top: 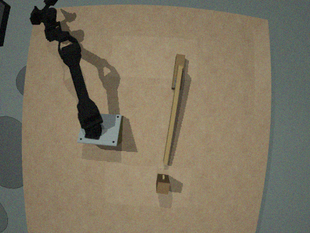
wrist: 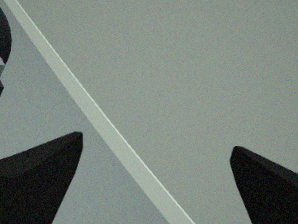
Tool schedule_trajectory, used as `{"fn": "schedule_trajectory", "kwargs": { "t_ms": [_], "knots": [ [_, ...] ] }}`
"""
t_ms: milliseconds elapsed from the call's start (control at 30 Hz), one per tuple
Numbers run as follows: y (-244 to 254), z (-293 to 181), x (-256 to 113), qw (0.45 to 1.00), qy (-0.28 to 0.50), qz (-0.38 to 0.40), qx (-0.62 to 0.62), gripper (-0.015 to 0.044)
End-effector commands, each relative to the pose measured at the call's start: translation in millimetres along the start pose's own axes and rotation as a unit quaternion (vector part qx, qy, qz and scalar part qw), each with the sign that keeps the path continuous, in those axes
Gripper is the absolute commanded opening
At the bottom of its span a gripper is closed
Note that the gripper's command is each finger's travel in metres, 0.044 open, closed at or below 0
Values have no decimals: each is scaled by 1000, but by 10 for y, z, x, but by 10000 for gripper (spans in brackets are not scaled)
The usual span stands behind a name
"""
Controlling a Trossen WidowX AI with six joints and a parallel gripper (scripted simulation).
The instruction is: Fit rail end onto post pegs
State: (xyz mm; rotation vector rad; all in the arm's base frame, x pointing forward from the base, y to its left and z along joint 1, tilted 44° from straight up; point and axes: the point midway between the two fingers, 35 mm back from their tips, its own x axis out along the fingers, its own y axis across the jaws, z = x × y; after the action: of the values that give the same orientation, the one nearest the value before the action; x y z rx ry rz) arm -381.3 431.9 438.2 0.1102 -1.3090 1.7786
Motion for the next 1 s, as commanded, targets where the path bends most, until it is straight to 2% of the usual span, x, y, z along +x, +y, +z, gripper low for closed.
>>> {"fn": "schedule_trajectory", "kwargs": {
  "t_ms": [0, 133, 467, 700, 967],
  "knots": [
    [-6, -8, -1, 1000, 1, 0, 0, 426],
    [-164, -197, -25, 1000, 17, -3, -12, 440],
    [-1023, -1092, -305, 992, 104, -16, -69, 440],
    [-1684, -1642, -669, 979, 172, -26, -106, 440],
    [-2428, -2174, -1247, 956, 256, -41, -137, 440]
  ]
}}
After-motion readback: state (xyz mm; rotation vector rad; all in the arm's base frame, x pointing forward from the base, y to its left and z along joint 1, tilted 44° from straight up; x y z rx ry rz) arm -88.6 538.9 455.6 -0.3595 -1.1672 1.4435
